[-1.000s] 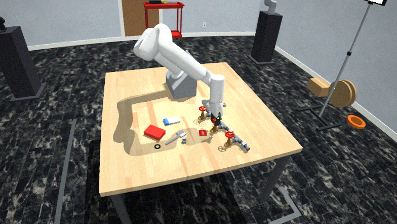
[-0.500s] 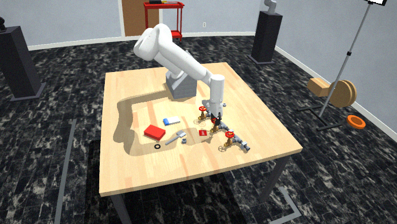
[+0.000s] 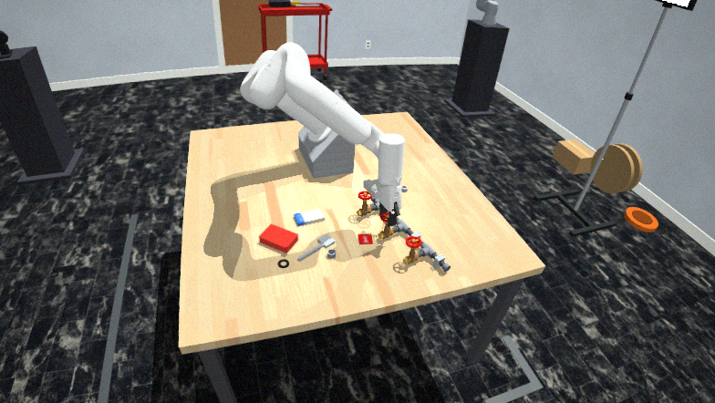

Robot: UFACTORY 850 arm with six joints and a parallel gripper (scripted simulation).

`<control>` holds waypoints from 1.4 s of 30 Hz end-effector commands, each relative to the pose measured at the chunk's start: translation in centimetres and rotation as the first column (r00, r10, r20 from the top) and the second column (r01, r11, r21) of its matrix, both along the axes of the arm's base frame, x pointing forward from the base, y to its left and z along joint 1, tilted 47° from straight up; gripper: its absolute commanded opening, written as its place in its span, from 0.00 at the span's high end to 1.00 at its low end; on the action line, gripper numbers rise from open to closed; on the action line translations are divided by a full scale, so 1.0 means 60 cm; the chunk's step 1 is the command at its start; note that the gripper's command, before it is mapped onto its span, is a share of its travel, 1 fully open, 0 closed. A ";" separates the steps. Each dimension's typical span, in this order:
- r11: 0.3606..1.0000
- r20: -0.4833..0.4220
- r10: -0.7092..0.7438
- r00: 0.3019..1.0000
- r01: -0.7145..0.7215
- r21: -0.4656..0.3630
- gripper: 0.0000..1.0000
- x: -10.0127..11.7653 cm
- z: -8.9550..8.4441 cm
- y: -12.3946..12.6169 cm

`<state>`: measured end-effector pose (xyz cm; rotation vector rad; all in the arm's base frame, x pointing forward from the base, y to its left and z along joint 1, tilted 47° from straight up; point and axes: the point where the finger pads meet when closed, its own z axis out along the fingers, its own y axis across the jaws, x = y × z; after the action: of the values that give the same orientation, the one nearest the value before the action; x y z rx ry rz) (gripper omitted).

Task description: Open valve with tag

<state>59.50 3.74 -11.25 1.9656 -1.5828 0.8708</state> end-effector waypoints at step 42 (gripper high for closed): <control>0.429 -0.829 0.559 -0.031 -0.845 0.320 1.00 0.001 0.001 0.001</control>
<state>59.53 3.73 -11.26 2.3505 0.0912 0.3030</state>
